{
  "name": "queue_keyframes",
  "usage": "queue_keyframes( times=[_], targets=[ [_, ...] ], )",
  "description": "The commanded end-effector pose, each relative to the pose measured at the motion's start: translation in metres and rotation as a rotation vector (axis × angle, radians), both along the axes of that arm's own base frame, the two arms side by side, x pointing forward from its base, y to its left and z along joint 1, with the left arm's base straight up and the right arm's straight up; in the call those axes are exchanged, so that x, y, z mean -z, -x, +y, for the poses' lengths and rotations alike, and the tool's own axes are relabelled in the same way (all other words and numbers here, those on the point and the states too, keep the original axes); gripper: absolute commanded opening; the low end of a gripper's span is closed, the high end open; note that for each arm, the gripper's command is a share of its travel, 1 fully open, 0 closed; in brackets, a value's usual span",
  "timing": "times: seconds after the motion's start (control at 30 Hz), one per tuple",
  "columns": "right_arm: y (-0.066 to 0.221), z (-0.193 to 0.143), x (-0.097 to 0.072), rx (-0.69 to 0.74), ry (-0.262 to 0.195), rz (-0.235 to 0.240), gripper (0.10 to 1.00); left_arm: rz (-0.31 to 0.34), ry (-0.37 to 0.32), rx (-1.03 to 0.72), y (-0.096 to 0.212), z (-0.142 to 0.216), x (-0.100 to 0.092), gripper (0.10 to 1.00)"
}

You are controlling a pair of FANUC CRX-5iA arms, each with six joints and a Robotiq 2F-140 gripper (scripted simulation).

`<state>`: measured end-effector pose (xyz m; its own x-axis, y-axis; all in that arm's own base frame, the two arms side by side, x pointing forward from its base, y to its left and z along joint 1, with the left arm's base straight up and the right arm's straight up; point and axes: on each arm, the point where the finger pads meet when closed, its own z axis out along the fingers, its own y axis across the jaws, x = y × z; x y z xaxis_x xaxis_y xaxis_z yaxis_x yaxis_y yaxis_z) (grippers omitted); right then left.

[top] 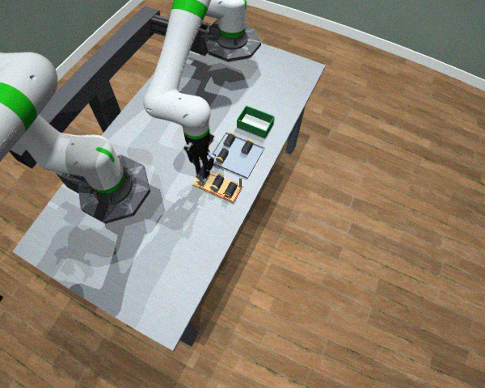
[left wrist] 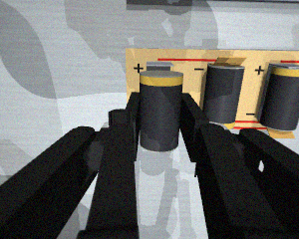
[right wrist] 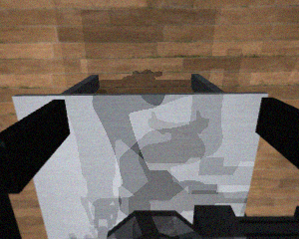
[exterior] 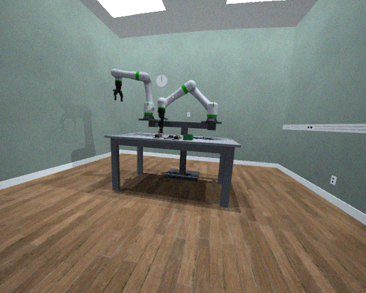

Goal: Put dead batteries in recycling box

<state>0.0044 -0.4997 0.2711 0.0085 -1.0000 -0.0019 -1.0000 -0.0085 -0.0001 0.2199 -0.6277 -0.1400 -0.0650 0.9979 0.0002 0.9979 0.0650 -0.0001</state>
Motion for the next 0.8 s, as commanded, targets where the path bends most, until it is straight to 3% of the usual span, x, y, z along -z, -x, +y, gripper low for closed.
queue_keyframes(
  times=[0.0, 0.77],
  targets=[
    [0.0002, -0.0002, -0.0009, 0.0, 0.002, 0.0, 1.0, -0.001, 0.002, 0.0, -0.0004, -0.0009, 0.0061, 0.244],
    [0.0002, -0.0002, -0.0009, 0.0, 0.002, 0.0, 1.0, -0.001, 0.002, 0.0, -0.0004, -0.0009, 0.0089, 0.244]
  ],
)
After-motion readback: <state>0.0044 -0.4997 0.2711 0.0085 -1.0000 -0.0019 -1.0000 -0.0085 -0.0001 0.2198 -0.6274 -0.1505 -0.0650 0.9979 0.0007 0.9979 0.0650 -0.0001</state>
